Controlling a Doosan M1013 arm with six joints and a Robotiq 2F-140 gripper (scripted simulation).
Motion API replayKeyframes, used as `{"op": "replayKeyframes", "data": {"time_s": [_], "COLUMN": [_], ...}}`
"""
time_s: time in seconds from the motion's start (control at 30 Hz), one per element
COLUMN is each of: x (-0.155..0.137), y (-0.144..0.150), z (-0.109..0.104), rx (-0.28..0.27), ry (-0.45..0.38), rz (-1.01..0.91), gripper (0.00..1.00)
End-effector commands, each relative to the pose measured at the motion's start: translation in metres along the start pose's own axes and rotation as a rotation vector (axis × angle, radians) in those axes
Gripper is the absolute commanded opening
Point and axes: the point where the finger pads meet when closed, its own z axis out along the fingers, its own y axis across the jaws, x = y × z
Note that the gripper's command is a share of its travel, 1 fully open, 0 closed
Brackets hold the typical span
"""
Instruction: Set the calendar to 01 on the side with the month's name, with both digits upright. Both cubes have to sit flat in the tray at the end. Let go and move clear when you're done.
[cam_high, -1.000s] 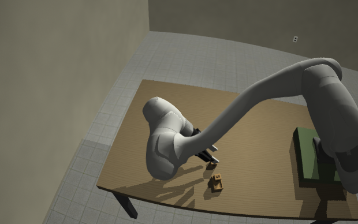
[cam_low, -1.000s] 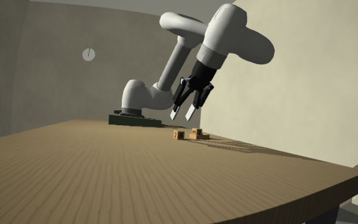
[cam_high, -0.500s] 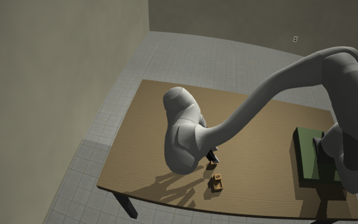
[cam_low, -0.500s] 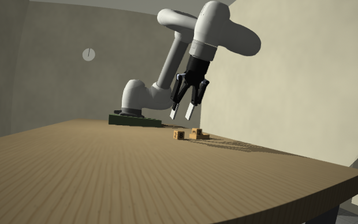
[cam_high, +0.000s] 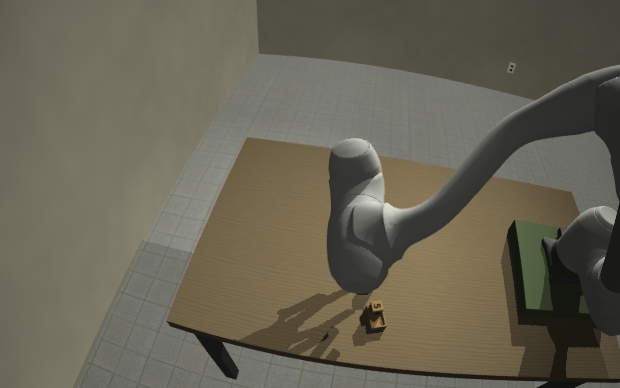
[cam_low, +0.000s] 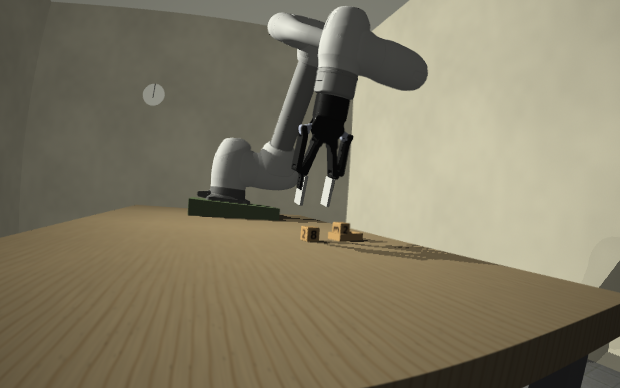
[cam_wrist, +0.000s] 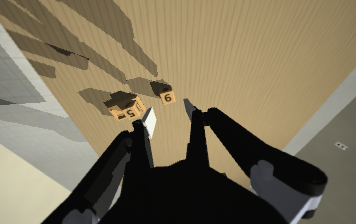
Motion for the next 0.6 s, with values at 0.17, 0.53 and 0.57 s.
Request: {"op": "replayKeyframes", "data": {"time_s": [0.17, 0.53, 0.57], "x": [-0.0015, -0.0068, -0.0068], "y": [-0.0003, 0.0, 0.0], "z": [0.0011, 0.0003, 0.0003], "rx": [0.001, 0.0, 0.0], "ry": [0.166, 0.244, 0.244], "rz": [-0.001, 0.0, 0.0], "gripper": [0.47, 1.0, 1.0]}}
